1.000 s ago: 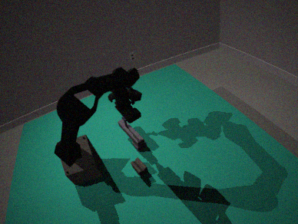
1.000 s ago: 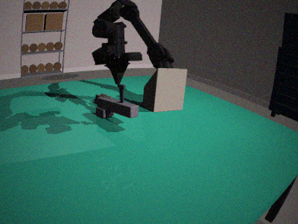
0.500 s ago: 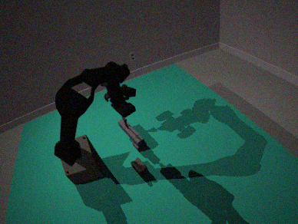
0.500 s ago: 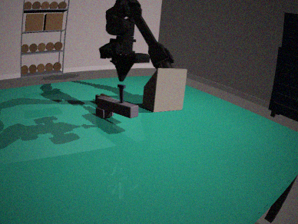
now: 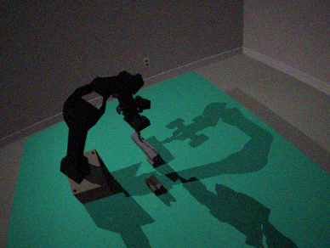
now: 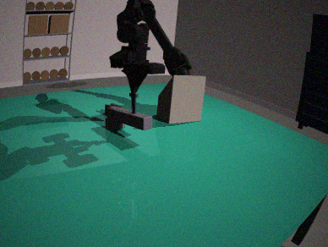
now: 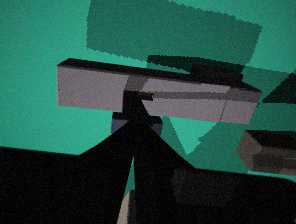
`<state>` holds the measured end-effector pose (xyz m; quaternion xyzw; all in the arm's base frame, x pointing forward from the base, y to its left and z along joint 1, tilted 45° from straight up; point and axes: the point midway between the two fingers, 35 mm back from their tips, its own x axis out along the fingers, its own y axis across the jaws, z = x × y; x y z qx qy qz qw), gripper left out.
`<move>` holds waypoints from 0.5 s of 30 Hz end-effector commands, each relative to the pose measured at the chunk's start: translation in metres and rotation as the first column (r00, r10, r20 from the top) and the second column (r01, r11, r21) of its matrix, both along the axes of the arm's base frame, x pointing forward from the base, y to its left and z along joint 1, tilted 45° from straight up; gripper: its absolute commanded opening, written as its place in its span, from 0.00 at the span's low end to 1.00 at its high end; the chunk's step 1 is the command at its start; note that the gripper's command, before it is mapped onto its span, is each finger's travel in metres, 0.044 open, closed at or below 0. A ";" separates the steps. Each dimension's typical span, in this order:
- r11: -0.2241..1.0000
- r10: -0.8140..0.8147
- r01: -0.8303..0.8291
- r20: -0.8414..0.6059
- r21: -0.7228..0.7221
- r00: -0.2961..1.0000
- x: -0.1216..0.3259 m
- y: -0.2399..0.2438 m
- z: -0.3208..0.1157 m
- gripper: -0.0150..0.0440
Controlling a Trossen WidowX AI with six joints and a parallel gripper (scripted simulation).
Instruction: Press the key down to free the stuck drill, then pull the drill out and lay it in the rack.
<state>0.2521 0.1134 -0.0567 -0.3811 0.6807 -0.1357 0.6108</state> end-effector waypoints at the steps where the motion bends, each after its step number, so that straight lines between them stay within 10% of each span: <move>1: 1.000 0.003 -0.003 -0.007 -0.009 1.000 0.000 -0.003 -0.003 0.25; 15: 1.000 0.003 -0.003 -0.007 -0.009 1.000 0.002 -0.005 -0.007 0.25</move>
